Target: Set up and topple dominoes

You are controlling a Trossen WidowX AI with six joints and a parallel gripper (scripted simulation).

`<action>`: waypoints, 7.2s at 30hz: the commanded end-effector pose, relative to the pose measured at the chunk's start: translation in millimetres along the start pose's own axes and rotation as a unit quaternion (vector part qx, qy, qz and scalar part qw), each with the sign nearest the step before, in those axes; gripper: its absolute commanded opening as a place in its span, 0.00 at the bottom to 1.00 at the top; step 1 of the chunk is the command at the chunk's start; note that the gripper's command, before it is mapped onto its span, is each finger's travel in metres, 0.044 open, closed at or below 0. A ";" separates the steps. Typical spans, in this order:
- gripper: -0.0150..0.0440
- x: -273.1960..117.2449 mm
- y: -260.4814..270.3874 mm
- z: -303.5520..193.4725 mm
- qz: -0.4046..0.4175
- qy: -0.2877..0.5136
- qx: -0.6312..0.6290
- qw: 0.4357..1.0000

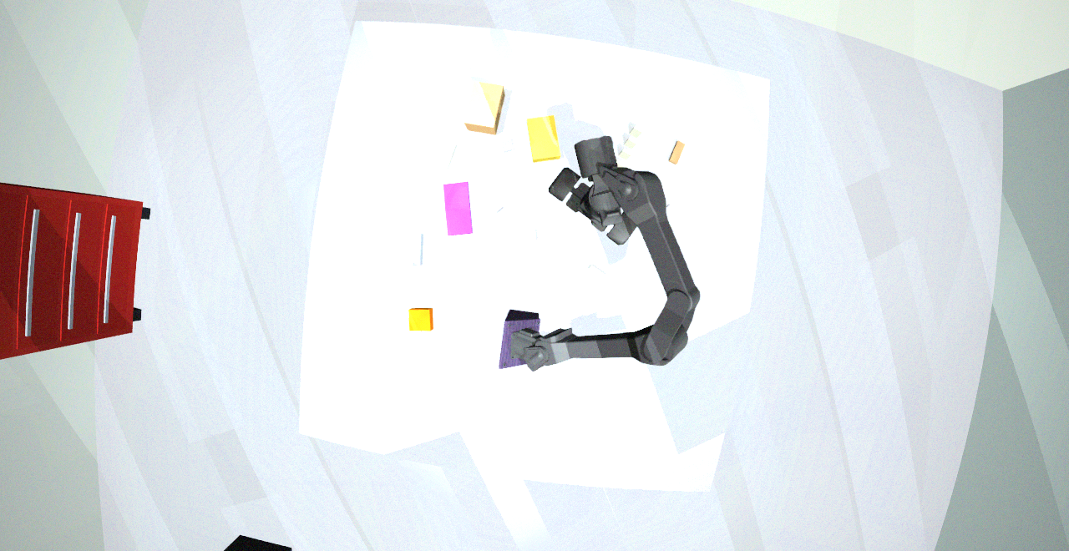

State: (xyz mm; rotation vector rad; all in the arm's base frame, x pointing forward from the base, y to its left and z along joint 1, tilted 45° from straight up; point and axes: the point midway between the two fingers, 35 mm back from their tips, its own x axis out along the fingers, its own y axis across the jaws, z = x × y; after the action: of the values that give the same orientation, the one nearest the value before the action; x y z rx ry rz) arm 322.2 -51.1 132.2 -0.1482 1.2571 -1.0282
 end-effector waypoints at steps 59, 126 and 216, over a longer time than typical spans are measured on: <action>1.00 86.0 1.9 1.9 0.002 -0.001 0.018 1.000; 1.00 162.9 66.4 -109.4 -0.002 -0.002 0.409 0.913; 0.44 99.5 141.3 -237.1 0.102 0.030 -0.696 0.710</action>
State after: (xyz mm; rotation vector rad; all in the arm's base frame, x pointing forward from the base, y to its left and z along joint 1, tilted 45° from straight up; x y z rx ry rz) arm 202.3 63.3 -100.9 -1.1688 1.8188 0.2649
